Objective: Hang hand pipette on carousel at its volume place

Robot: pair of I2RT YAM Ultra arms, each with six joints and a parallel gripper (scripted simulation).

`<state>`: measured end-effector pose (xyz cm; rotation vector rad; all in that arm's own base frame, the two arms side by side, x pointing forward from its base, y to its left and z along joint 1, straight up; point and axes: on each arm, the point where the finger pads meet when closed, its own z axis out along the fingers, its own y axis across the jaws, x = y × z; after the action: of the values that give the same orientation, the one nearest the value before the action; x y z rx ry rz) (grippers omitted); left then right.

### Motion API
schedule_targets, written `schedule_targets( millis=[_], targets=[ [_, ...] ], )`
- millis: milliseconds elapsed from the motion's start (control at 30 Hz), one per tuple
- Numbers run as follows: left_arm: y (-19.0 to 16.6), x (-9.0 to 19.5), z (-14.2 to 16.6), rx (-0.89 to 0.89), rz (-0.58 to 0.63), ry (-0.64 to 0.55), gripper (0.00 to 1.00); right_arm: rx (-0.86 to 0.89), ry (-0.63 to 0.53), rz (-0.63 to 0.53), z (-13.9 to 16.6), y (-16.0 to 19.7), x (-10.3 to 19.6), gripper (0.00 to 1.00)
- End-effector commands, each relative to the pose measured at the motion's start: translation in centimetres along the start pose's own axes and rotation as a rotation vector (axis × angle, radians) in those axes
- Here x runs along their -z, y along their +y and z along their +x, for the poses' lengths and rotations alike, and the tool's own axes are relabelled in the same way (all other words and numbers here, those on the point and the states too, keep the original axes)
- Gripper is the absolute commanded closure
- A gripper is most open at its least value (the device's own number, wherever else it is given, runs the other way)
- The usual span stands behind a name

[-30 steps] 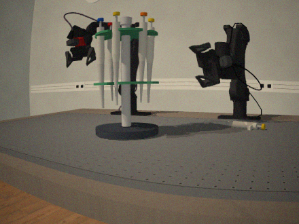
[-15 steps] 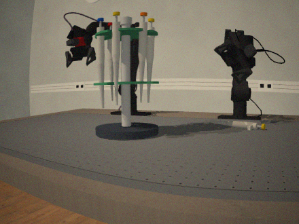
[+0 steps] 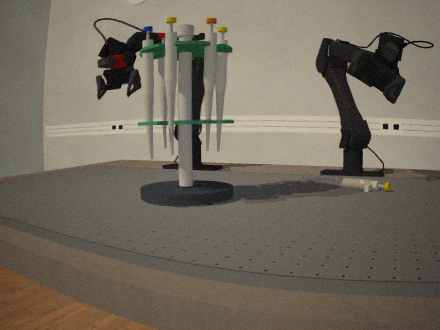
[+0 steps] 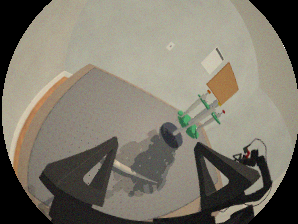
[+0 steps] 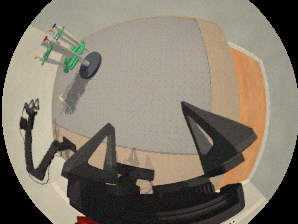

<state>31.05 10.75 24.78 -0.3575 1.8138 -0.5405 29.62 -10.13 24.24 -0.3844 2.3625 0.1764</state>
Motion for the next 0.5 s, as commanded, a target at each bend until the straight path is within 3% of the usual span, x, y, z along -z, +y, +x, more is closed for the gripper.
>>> schedule_targets(
  millis=[0, 267, 467],
  targets=[
    [0.6, 1.3, 0.1, -0.179, -0.024, 0.214, 0.00, 0.025, -0.037, 0.012, -0.9, -0.3, 0.6, 0.00],
    [1.8, 2.5, -1.1, -0.399, -0.082, 0.280, 0.00, 0.025, -0.037, 0.012, -0.9, -0.3, 0.6, 0.00],
    [1.8, 2.5, -1.1, -0.541, -0.109, 0.413, 0.00, 0.025, -0.037, 0.012, -0.9, -0.3, 0.6, 0.00]
  ],
)
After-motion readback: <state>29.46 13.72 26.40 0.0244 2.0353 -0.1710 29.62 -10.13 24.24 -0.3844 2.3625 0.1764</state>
